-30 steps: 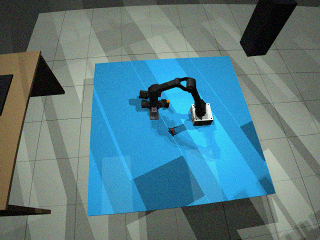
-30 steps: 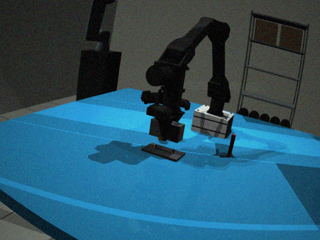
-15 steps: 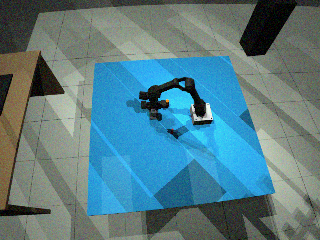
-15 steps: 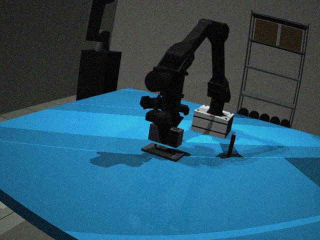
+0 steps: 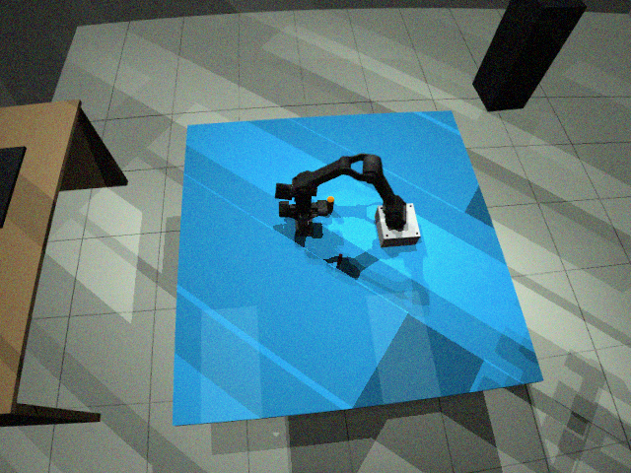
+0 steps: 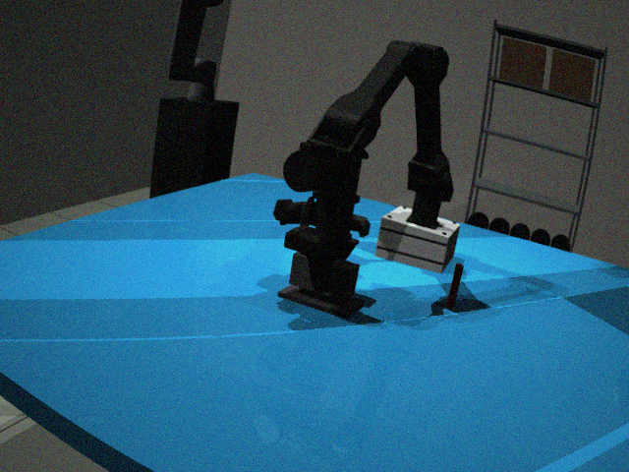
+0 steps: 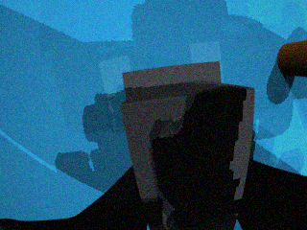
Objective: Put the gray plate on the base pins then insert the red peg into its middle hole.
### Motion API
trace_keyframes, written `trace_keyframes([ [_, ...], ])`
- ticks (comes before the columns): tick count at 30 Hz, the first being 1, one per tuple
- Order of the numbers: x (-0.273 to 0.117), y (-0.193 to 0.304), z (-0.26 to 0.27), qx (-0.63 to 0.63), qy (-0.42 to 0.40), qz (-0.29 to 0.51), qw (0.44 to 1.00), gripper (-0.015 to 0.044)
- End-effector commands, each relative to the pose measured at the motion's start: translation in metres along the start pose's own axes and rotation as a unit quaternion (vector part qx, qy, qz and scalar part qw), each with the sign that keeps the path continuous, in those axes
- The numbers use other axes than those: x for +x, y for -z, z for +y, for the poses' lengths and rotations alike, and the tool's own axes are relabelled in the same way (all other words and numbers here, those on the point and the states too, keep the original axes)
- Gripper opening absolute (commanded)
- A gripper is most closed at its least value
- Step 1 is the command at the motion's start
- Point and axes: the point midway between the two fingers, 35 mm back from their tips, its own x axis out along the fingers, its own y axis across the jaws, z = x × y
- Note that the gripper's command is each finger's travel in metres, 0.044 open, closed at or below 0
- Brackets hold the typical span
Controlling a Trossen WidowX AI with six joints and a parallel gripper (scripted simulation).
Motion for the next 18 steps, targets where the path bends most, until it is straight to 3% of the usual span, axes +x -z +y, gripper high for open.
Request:
trace_keyframes([
  [1,0.0089,0.0005,-0.0038,0.0,0.006,0.001,1.0,0.0],
  [18,0.0108,0.0,-0.0017,0.0,0.002,0.0,1.0,0.0],
])
